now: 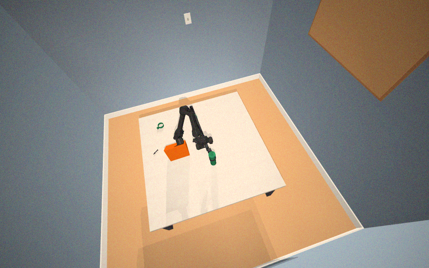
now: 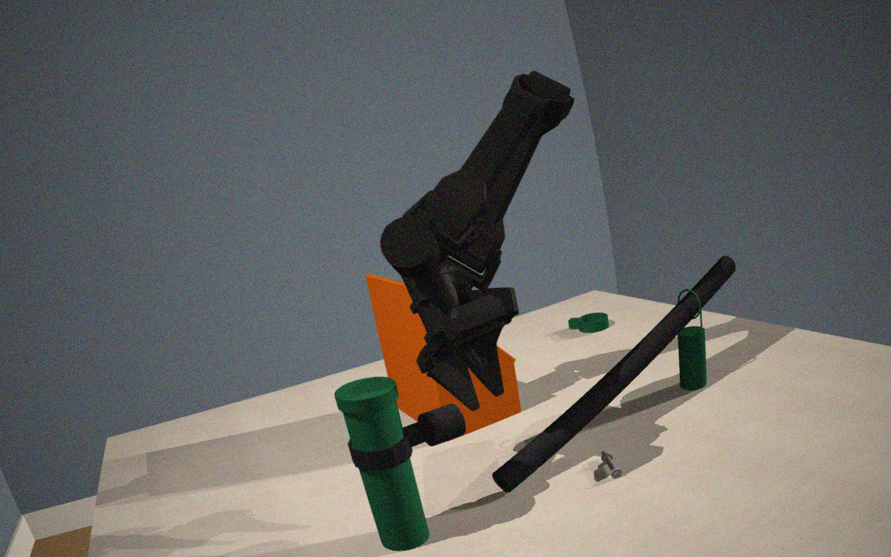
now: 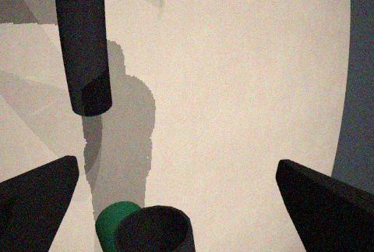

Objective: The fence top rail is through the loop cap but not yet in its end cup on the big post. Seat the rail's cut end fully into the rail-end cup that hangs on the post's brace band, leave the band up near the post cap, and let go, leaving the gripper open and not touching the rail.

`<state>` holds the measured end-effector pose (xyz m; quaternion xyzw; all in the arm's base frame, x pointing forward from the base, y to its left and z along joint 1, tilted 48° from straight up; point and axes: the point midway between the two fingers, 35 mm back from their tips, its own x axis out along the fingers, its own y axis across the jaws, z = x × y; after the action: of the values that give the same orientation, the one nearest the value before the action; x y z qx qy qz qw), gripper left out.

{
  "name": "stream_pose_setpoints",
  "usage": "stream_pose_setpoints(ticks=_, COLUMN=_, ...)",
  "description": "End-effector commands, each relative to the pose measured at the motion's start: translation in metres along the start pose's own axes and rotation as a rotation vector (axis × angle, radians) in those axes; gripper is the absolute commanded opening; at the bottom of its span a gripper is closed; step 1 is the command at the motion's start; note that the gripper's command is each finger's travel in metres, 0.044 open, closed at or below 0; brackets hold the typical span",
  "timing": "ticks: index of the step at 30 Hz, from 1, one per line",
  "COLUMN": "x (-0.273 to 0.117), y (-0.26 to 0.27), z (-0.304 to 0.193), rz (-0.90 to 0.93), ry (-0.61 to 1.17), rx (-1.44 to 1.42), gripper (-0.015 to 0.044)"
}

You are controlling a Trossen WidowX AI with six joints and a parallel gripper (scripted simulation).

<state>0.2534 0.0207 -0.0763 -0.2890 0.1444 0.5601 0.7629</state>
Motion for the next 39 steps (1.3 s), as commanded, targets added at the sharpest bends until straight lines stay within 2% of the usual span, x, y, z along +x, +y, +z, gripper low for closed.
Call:
stream_pose_setpoints(ticks=1, x=-0.018, y=-0.013, z=0.02, rz=-0.01, ry=-0.001, rx=0.248, gripper=0.044)
stream_pose_setpoints(ticks=10, x=-0.075, y=-0.019, z=0.102, rz=0.006, ry=-0.017, rx=1.223, gripper=0.044)
stream_pose_setpoints(ticks=12, x=-0.082, y=-0.017, z=0.114, rz=0.01, ry=-0.019, rx=1.356, gripper=0.044)
stream_pose_setpoints(ticks=27, x=-0.081, y=-0.015, z=0.116, rz=0.022, ry=-0.009, rx=1.427, gripper=0.044)
stream_pose_setpoints(ticks=32, x=-0.064, y=-0.011, z=0.119, rz=0.098, ry=0.093, rx=1.747, gripper=0.044)
stream_pose_setpoints(ticks=39, x=-0.032, y=0.002, z=0.123, rz=0.129, ry=0.378, rx=2.343, gripper=0.044)
